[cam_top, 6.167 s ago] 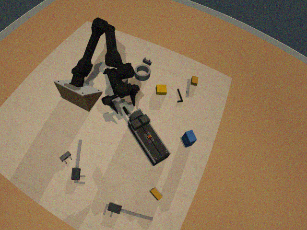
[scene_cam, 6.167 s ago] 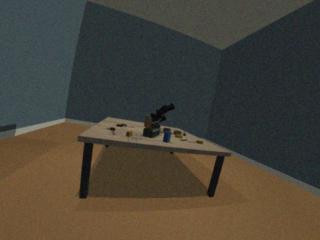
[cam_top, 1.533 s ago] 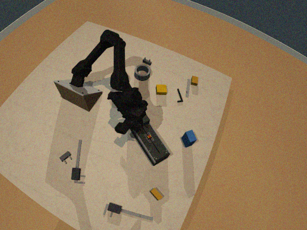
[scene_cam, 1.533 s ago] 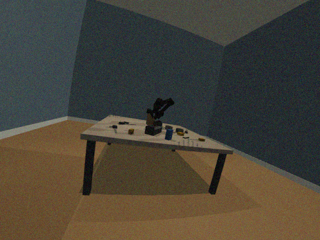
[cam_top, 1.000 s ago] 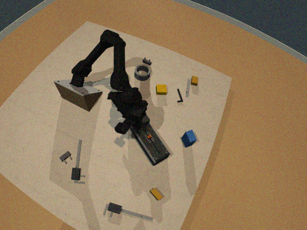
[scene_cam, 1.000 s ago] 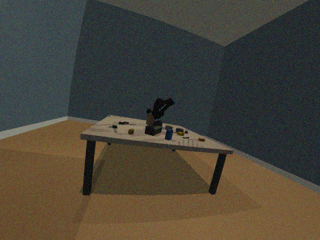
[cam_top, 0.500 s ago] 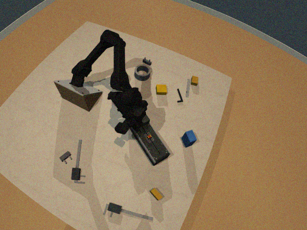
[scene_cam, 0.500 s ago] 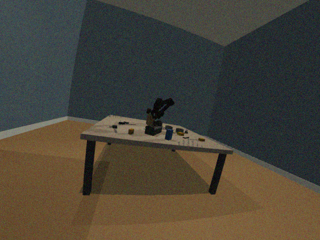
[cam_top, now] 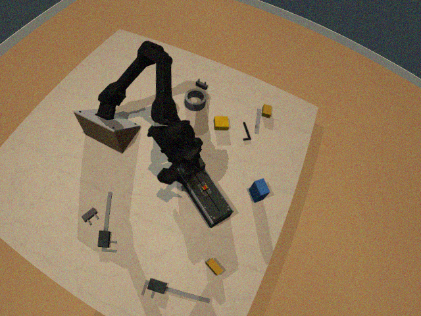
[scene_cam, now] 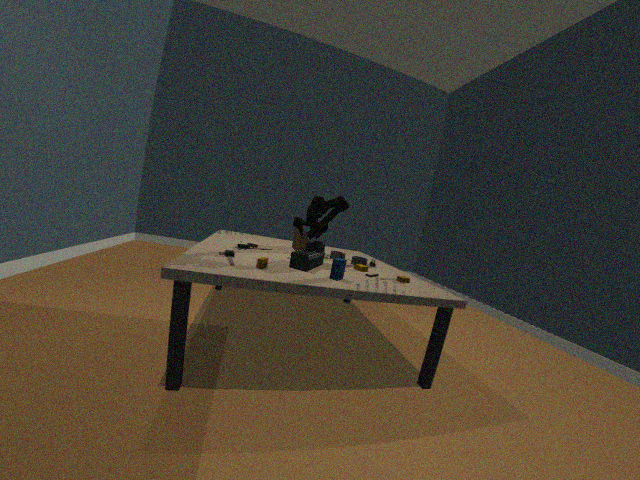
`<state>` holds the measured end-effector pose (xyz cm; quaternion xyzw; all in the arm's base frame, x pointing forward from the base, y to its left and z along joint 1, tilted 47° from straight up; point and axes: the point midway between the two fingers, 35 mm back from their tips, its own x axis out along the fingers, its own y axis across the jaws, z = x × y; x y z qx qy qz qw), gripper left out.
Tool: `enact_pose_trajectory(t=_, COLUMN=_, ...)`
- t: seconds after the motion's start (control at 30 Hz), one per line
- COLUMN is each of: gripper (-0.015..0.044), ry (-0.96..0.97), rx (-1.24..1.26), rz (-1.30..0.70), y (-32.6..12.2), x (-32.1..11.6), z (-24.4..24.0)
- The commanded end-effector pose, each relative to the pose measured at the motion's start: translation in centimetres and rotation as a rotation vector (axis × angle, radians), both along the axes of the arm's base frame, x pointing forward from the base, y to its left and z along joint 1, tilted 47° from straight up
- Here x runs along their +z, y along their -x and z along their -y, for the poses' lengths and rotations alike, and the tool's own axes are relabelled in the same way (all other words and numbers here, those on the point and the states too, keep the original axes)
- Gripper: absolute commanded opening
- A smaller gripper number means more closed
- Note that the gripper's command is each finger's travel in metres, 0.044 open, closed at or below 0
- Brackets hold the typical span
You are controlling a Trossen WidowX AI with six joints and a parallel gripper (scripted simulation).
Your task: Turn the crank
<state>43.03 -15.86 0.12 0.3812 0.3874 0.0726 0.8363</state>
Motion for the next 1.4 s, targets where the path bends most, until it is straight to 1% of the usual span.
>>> enact_pose_trajectory(t=0.0, gripper=0.0309, ry=0.000, rx=-0.001, rz=0.000, y=0.01, x=0.00, z=0.02)
enact_pose_trajectory(t=0.4, gripper=0.0000, ry=0.000, rx=-0.001, rz=0.000, y=0.01, x=0.00, z=0.02)
enact_pose_trajectory(t=1.07, gripper=0.0000, ry=0.000, rx=0.000, rz=0.000, y=0.00, x=0.00, z=-0.01)
enact_pose_trajectory(t=1.37, gripper=0.0236, ry=0.000, rx=0.000, rz=0.000, y=0.00, x=0.00, z=-0.01)
